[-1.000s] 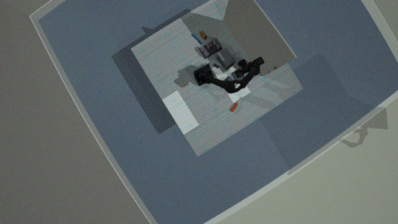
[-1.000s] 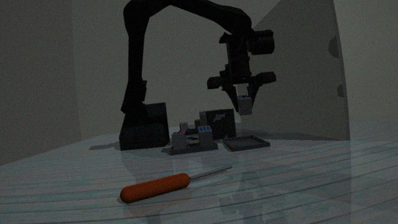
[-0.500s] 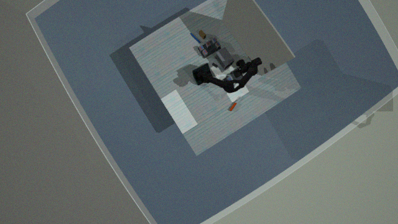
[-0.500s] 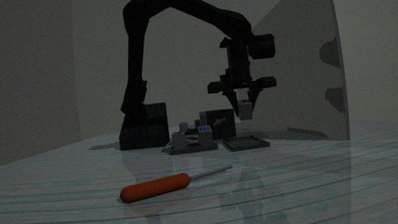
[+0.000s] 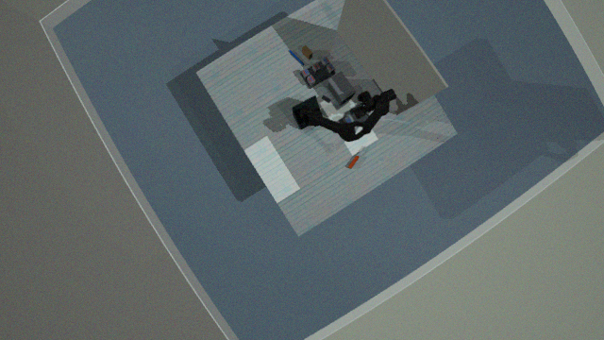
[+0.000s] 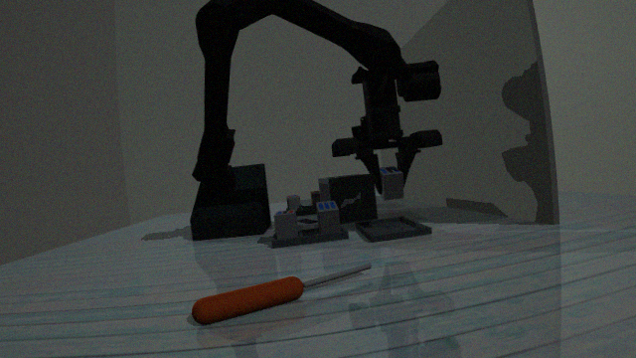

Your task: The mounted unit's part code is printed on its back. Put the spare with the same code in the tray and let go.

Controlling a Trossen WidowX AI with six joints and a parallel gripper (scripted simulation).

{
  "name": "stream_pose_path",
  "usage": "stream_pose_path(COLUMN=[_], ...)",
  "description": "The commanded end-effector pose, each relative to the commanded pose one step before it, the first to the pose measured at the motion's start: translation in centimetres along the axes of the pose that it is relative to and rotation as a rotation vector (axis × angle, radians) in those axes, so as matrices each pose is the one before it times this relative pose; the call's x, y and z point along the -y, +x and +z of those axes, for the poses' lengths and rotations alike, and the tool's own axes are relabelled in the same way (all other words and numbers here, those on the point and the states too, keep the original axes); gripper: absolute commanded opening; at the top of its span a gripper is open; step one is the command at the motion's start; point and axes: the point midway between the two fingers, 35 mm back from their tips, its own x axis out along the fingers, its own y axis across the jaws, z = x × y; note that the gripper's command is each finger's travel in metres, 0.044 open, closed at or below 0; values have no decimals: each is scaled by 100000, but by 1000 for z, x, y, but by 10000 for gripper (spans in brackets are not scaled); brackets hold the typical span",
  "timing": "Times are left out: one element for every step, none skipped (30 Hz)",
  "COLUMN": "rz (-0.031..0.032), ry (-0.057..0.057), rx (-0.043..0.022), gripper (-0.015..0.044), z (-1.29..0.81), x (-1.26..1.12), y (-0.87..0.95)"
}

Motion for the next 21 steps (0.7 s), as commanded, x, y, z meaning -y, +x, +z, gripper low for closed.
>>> stream_pose_path(rz=[59, 0, 0, 0, 0, 0, 0, 0, 1, 1, 1, 1, 1, 1, 1, 1, 1, 1, 1, 1, 2], ry=[-771, 0, 0, 0, 0, 0, 0, 0, 0, 0, 0, 0, 0, 0, 0, 0, 0, 0, 0, 0, -1], rx=[-544, -15, -15, -15, -15, -16, -16, -16, -17, -17, -17, -17, -18, -18, -18, -19, -19, -19, -19, -20, -20], gripper=[0, 0, 0, 0, 0, 0, 0, 0, 0, 0, 0, 0, 0, 0, 0, 0, 0, 0, 0, 0, 0], z=[38, -4, -4, -4, -4, -4, -4, -4, -4, -4, -4, -4, -4, -4, -4, -4, -4, -4, -4, -5, -5], x=[-77, -10, -11, -11, -11, -11, -12, -12, -12, -13, -13, -13, -13, -14, -14, -14, -14, -15, -15, -15, -16], y=[436, 86, 86, 86, 86, 86, 86, 86, 86, 86, 86, 86, 86, 85, 85, 85, 85, 85, 85, 85, 85])
